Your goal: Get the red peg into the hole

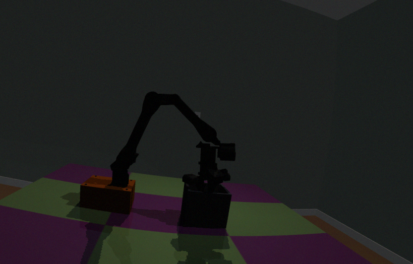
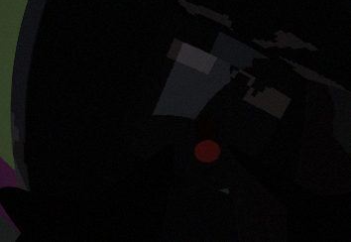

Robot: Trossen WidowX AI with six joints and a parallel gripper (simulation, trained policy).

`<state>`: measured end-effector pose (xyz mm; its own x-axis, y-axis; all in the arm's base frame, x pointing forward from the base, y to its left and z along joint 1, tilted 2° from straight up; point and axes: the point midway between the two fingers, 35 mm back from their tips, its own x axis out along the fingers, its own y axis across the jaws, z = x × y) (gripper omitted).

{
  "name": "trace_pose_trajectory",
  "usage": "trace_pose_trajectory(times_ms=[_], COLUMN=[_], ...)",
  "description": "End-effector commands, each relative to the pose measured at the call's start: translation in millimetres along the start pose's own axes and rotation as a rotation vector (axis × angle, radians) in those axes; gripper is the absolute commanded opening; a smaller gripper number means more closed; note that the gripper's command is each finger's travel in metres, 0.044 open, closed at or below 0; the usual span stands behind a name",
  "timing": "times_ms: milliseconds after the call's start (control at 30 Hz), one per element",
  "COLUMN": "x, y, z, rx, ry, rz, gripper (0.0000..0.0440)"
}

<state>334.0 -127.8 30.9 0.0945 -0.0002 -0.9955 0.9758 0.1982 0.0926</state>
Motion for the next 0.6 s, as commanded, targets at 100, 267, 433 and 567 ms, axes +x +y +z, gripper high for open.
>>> trace_pose_trajectory(times_ms=[100, 267, 433, 567], x=[-13, -26, -41, -55], y=[6, 10, 16, 21], z=[5, 10, 18, 25], rx=[0.019, 0.028, 0.034, 0.036], ry=[0.066, 0.103, 0.121, 0.127], rz=[0.047, 0.088, 0.139, 0.186], gripper=[0.015, 0.0159, 0.017, 0.0176])
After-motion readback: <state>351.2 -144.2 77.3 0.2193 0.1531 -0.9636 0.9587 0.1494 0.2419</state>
